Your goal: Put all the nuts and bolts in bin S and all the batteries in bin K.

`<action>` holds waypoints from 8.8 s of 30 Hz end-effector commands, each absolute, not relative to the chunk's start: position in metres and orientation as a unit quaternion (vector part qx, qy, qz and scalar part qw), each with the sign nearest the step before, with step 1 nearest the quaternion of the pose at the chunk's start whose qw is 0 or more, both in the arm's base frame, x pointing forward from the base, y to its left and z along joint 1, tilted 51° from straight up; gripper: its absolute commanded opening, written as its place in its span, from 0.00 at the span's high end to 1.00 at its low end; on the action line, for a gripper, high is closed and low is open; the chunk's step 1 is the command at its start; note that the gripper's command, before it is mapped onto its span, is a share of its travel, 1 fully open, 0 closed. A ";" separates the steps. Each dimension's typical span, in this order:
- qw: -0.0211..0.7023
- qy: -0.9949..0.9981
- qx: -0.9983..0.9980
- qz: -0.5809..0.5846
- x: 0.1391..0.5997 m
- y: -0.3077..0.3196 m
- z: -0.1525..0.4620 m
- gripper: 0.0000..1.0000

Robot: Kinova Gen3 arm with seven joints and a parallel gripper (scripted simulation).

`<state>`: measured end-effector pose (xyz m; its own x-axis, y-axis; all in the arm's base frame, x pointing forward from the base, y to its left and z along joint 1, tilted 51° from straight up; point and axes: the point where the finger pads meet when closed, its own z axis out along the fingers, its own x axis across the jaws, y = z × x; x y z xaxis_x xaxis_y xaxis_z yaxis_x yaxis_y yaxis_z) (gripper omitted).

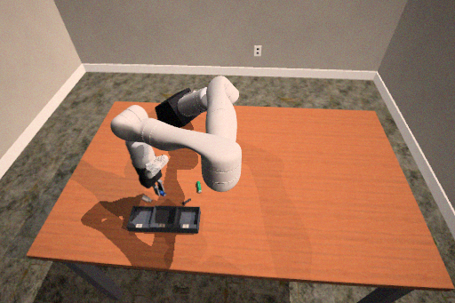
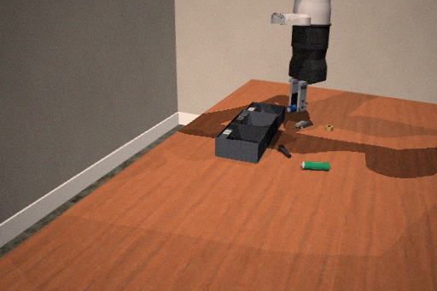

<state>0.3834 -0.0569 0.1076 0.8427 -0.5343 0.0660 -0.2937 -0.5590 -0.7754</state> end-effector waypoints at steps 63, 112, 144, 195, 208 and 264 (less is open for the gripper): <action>0.349 -0.016 -0.901 -0.258 0.458 -0.031 0.141 0.69; 0.349 -0.016 -0.901 -0.258 0.459 -0.029 0.138 0.40; 0.321 -0.105 -0.895 -0.292 0.416 -0.032 0.161 0.40; 0.014 -0.717 -0.546 -0.434 0.296 0.044 0.170 0.40; 0.014 -0.717 -0.546 -0.434 0.295 0.044 0.170 0.40; 0.014 -0.717 -0.546 -0.434 0.326 0.089 0.126 0.40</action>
